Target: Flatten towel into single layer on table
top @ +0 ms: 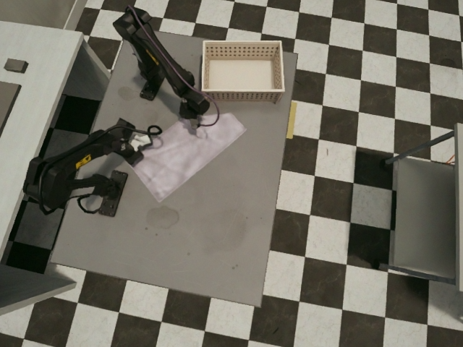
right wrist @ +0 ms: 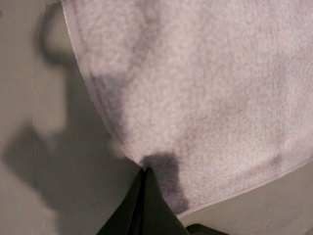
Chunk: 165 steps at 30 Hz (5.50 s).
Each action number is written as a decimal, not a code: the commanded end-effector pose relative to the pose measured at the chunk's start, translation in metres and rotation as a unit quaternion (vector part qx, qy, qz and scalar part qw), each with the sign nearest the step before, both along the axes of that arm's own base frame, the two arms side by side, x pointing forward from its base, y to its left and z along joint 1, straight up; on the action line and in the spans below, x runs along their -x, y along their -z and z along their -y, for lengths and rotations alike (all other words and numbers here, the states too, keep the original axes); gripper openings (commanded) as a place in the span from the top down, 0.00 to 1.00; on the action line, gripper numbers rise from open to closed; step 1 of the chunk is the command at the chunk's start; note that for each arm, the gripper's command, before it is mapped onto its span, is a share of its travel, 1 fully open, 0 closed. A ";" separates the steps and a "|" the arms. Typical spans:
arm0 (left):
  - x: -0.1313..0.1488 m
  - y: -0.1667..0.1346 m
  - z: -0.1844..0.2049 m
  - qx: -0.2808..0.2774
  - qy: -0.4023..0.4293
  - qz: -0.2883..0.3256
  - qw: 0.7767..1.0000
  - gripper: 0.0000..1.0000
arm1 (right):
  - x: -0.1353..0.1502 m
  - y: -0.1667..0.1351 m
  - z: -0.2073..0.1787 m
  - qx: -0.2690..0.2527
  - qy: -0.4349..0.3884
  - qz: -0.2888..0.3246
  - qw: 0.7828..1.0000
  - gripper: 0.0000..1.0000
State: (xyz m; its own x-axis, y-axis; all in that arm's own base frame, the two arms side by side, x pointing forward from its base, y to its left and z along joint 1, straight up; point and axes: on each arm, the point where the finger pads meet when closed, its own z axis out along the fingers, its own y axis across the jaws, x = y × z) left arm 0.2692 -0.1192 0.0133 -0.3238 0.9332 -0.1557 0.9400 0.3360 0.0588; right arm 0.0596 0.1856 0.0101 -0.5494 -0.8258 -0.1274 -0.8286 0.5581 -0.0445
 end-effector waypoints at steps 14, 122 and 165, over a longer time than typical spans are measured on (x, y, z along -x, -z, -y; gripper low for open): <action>0.004 -0.011 0.003 0.001 0.002 -0.005 1.000 0.66 | -0.001 0.009 0.001 0.003 0.005 -0.002 1.000 1.00; 0.011 0.016 -0.006 -0.013 -0.001 -0.012 1.000 0.66 | -0.001 0.009 0.001 0.003 0.005 -0.002 1.000 1.00; 0.001 -0.040 0.002 0.008 -0.001 -0.003 1.000 1.00 | -0.002 -0.031 -0.021 -0.027 -0.001 -0.004 1.000 1.00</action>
